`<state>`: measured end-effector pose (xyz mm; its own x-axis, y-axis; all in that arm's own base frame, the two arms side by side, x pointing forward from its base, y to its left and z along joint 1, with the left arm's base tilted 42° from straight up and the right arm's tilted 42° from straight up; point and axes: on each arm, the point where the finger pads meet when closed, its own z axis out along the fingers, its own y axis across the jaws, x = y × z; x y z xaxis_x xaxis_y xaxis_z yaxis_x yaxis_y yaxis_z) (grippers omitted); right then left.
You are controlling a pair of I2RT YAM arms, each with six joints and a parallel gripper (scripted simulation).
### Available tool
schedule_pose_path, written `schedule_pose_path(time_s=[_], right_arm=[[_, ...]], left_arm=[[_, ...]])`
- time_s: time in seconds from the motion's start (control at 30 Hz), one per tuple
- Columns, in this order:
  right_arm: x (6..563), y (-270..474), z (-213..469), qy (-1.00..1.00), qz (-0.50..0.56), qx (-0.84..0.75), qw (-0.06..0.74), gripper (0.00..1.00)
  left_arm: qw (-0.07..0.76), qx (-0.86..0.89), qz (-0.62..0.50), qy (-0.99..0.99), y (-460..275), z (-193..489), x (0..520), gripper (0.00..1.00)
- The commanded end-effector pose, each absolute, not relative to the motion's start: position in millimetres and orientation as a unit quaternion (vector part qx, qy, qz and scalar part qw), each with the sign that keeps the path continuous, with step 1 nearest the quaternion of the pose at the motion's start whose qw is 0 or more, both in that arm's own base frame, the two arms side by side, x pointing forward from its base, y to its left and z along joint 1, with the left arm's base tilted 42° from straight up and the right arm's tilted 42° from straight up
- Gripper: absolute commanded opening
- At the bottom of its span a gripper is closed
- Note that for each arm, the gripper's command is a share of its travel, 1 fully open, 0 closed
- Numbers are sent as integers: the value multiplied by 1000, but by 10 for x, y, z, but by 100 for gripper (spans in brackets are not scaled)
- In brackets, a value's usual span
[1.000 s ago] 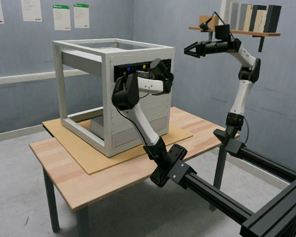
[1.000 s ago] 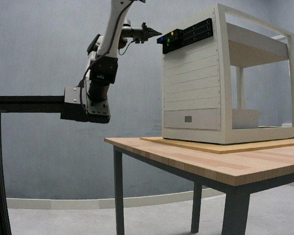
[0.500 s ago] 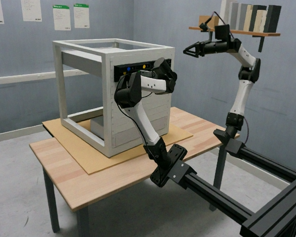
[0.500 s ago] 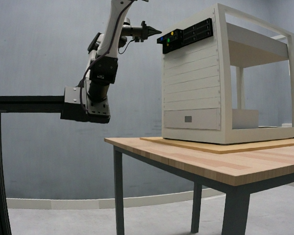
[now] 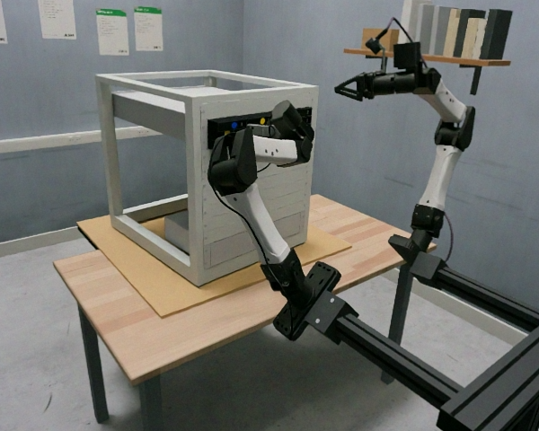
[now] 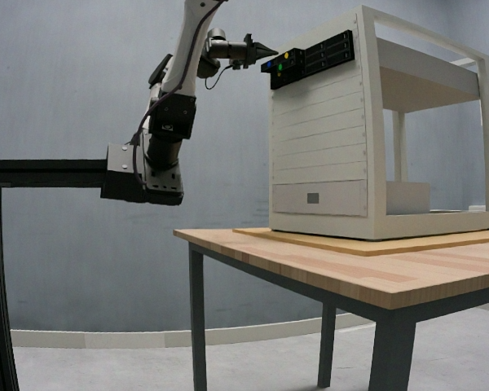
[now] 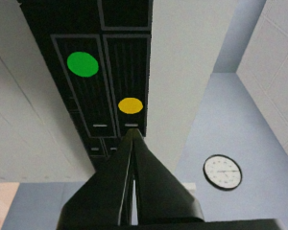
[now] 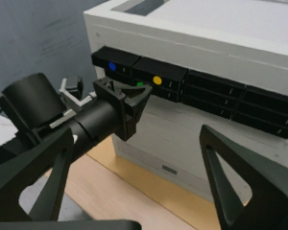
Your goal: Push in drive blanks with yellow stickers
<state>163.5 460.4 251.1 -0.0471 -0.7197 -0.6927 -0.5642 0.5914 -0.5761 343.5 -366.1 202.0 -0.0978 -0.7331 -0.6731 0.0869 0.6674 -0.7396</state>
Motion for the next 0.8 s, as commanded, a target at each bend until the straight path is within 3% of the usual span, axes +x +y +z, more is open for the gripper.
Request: schedule_pose_path(time_s=[0.0,0.77], right_arm=[[1588,4624,2717,718,-59,-433,542,100],[1599,4618,2924,724,-55,-405,556,100]], left_arm=[[625,-238,-332,665,-3725,2079,3493,0],[625,-238,-331,666,-3757,2107,3806,0]])
